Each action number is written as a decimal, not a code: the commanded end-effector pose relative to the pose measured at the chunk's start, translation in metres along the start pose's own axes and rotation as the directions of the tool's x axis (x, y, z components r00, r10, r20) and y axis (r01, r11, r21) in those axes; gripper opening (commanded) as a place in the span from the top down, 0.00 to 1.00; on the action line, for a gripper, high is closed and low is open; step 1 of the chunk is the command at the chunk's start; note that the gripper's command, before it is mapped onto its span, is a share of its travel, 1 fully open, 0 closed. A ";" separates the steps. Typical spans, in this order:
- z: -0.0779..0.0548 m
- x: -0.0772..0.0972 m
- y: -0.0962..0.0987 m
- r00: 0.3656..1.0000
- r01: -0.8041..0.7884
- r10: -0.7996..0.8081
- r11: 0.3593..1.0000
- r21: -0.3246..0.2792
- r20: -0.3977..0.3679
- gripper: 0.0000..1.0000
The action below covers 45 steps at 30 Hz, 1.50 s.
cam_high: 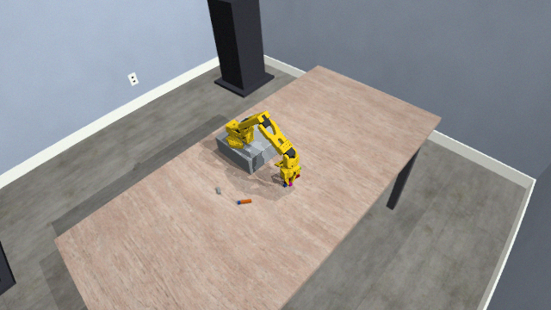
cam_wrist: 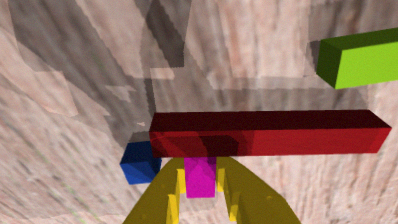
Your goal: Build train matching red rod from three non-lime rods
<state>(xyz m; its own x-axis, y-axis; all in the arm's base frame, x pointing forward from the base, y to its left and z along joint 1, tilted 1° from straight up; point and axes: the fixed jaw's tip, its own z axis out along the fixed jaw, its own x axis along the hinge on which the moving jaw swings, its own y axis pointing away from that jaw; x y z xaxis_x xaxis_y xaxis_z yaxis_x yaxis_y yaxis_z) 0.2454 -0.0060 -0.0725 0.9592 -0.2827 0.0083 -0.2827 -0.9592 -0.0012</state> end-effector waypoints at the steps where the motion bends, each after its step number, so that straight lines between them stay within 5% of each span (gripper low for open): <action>1: 0.004 -0.002 -0.002 1.000 0.011 -0.011 1.000 -0.001 0.008 0.99; 32: 0.003 -0.002 -0.002 1.000 0.011 -0.011 1.000 -0.001 0.008 1.00; 45: -0.014 -0.001 -0.004 1.000 0.011 -0.011 1.000 -0.001 0.008 1.00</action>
<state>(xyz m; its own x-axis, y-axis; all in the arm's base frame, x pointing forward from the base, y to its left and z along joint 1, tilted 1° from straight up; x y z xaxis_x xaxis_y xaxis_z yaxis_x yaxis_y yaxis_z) 0.2431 -0.0046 -0.0650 0.9608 -0.2771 -0.0111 -0.2771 -0.9608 0.0046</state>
